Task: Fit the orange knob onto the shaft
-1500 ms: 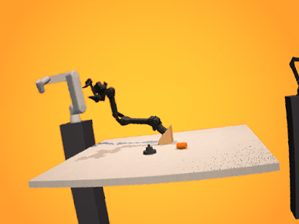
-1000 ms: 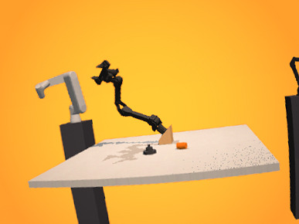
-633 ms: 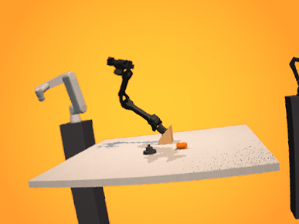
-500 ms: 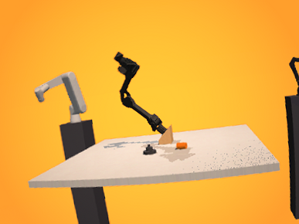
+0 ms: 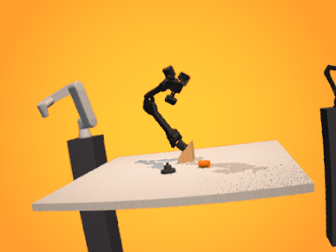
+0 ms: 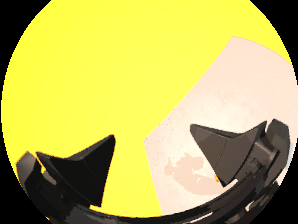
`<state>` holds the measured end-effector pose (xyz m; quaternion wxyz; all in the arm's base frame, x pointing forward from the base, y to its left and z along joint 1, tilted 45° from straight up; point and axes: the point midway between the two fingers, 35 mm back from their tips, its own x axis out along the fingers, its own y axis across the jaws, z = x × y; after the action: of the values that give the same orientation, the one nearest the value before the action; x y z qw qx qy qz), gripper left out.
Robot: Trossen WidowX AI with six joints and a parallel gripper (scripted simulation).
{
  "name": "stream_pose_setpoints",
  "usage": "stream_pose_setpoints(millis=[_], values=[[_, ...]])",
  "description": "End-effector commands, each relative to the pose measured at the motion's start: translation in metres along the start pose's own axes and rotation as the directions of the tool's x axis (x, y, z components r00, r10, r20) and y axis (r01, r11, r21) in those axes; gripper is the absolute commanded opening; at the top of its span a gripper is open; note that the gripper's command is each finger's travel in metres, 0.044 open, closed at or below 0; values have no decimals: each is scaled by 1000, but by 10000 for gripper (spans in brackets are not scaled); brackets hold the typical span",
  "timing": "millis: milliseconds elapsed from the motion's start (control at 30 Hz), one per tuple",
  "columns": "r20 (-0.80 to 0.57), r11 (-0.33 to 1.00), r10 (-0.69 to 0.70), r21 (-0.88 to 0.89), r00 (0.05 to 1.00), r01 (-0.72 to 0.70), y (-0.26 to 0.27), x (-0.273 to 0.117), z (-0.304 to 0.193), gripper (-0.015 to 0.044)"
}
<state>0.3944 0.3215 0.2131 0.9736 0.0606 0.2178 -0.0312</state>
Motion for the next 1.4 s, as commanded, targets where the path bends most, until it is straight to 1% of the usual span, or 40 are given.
stream_pose_setpoints(millis=[0,67,133,200,267,367,467,500,567,600,833,967,1367], values=[[-159,935,-117,-350,980,55,-24,35,-62,440],[-238,852,-188,-522,953,38,-40,49,-94,440],[-313,743,-266,-670,912,-13,-59,59,-126,440],[-381,613,-350,-784,855,-98,-81,66,-158,440],[-441,473,-439,-854,783,-216,-105,69,-188,440],[-509,266,-577,-857,639,-443,-145,66,-231,440],[-539,98,-712,-711,450,-696,-189,53,-269,440],[-540,77,-735,-667,410,-741,-197,50,-275,440],[-537,54,-760,-612,365,-789,-206,46,-282,440],[-537,52,-763,-605,359,-795,-207,45,-282,440],[-537,52,-763,-605,359,-795,-208,46,-283,440],[-536,52,-764,-605,359,-794,-225,54,-295,440],[-536,51,-764,-605,359,-794,-234,58,-301,440]])
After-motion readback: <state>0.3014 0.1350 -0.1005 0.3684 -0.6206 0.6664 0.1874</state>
